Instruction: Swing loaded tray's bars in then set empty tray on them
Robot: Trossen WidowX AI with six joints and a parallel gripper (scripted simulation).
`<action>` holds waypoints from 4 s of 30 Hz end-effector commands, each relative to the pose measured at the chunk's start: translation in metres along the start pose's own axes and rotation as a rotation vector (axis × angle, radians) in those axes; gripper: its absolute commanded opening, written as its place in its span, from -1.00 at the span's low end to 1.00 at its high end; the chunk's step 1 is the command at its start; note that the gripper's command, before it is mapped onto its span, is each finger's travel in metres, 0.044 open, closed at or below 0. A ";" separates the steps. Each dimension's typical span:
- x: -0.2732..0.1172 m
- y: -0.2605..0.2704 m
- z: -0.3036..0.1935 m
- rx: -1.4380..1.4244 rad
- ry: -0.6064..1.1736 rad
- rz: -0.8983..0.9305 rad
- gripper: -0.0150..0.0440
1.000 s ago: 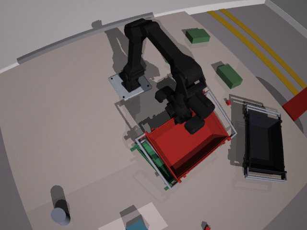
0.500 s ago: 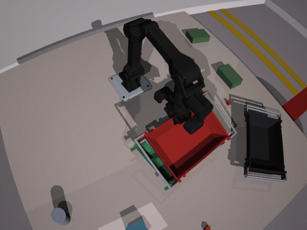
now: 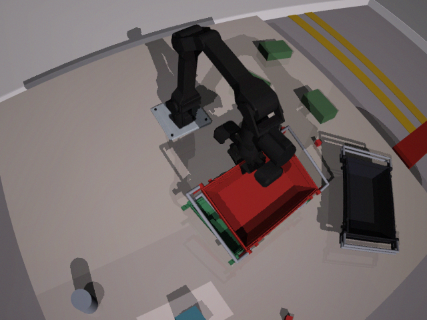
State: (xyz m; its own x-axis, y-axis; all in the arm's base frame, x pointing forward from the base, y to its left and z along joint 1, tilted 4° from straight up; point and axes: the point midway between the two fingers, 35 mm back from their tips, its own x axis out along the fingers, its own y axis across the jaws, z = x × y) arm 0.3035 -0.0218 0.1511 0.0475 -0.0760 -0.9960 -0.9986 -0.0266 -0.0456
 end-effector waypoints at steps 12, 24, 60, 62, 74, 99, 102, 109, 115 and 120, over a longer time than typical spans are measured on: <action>0.004 0.004 -0.002 0.005 0.000 0.020 -0.49; 0.004 0.004 -0.002 0.005 0.000 0.020 -0.49; 0.012 0.008 -0.004 0.005 0.000 0.020 -0.49; 0.012 0.008 -0.004 0.005 0.000 0.020 -0.49; 0.012 0.008 -0.004 0.005 0.000 0.020 -0.49; 0.012 0.008 -0.004 0.005 0.000 0.020 -0.49; 0.012 0.008 -0.004 0.005 0.000 0.020 -0.49; 0.012 0.008 -0.004 0.005 0.000 0.020 -0.49; 0.013 0.007 -0.003 0.001 -0.001 0.006 -0.49; 0.021 0.011 -0.006 0.005 0.000 0.020 -0.49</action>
State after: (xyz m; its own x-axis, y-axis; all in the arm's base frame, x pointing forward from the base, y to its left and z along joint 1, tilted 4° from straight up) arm 0.3002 -0.0250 0.1410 0.0620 -0.0737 -0.9954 -0.9977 -0.0315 -0.0598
